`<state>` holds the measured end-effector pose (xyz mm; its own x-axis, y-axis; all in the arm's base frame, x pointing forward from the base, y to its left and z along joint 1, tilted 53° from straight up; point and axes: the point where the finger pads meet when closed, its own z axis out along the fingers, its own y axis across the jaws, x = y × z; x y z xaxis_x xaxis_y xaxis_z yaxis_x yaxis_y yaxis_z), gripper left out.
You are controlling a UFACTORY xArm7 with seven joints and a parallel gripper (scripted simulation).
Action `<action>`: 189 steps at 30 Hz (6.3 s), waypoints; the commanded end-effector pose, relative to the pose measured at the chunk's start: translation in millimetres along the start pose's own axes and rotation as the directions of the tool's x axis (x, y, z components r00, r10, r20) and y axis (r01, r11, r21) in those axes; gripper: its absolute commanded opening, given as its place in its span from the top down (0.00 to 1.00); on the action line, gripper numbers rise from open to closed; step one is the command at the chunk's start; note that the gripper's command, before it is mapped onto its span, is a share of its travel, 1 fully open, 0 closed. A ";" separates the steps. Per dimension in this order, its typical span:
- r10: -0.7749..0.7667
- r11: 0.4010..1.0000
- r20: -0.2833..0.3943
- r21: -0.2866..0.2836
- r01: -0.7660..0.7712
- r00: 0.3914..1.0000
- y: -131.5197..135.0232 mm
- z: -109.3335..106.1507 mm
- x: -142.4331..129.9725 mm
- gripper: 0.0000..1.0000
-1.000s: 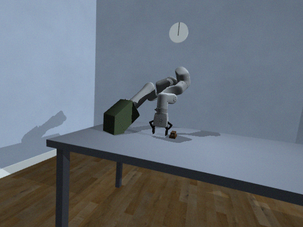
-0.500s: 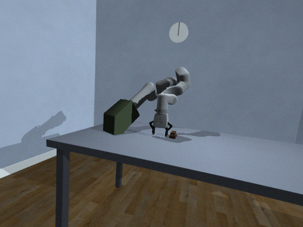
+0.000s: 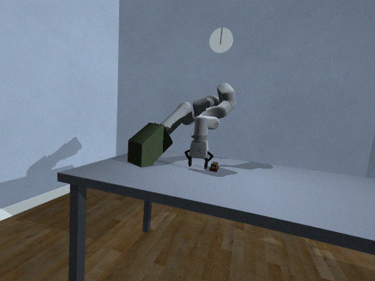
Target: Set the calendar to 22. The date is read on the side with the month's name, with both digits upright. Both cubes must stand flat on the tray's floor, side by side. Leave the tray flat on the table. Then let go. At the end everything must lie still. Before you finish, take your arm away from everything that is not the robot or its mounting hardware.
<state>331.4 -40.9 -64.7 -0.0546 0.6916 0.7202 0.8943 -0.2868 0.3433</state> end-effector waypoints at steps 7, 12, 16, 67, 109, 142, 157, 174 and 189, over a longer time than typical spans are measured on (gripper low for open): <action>0.001 1.000 0.003 -0.002 -0.001 1.000 0.6 -1.3 -1.2 0.00; 0.001 1.000 0.003 -0.002 -0.001 1.000 0.6 -1.3 -1.2 0.00; 0.001 1.000 0.003 -0.002 -0.001 1.000 0.6 -1.3 -1.2 0.00; 0.001 1.000 0.003 -0.002 -0.001 1.000 0.6 -14.0 -1.1 0.00; -0.267 0.964 0.004 -0.001 0.267 0.964 42.9 -40.4 33.1 0.00; -0.608 0.794 0.004 0.000 0.608 0.794 103.7 -40.4 82.1 0.00; -0.707 0.708 0.004 0.000 0.707 0.708 127.0 -40.4 100.9 0.00; -0.823 0.567 0.004 0.001 0.823 0.567 149.4 -40.4 119.0 0.00; -0.866 0.501 0.003 0.001 0.866 0.501 169.1 -36.3 134.8 0.00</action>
<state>457.7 -19.1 111.9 -0.8018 0.5941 0.0645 0.4018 0.4560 0.7941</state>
